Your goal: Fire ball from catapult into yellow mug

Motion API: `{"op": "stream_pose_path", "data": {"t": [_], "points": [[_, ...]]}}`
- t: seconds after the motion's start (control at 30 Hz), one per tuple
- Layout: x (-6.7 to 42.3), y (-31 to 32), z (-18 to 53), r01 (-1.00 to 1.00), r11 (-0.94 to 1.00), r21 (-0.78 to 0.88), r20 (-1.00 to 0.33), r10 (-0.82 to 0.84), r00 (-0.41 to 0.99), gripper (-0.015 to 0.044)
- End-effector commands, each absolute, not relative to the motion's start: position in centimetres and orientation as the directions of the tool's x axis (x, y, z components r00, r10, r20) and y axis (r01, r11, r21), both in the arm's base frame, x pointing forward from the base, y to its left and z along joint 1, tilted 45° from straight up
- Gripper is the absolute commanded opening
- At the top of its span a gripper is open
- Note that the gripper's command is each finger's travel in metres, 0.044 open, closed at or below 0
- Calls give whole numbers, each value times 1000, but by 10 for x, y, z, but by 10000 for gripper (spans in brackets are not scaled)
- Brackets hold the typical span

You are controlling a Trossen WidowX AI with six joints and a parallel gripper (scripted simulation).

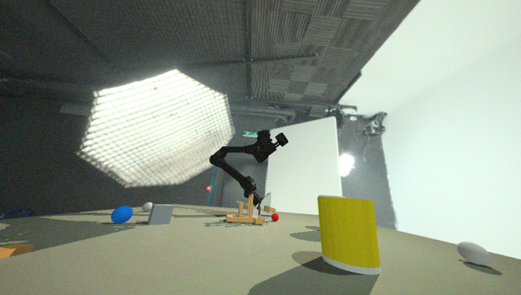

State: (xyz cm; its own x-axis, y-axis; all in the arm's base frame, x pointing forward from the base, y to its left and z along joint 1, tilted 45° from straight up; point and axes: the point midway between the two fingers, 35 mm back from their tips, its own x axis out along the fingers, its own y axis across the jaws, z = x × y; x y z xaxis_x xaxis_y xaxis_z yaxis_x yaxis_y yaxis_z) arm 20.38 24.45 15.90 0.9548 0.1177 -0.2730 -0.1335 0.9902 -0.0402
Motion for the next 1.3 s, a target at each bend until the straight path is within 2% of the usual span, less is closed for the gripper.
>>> {"op": "stream_pose_path", "data": {"t": [0.0,0.03,0.67,1.27], "points": [[204,244,159,-131,991,-39,-275,115,955,426],[206,244,158,-124,992,-37,-281,109,954,440],[260,197,135,237,971,24,-502,-193,843,440],[282,127,125,646,763,5,-659,-483,576,440]]}}
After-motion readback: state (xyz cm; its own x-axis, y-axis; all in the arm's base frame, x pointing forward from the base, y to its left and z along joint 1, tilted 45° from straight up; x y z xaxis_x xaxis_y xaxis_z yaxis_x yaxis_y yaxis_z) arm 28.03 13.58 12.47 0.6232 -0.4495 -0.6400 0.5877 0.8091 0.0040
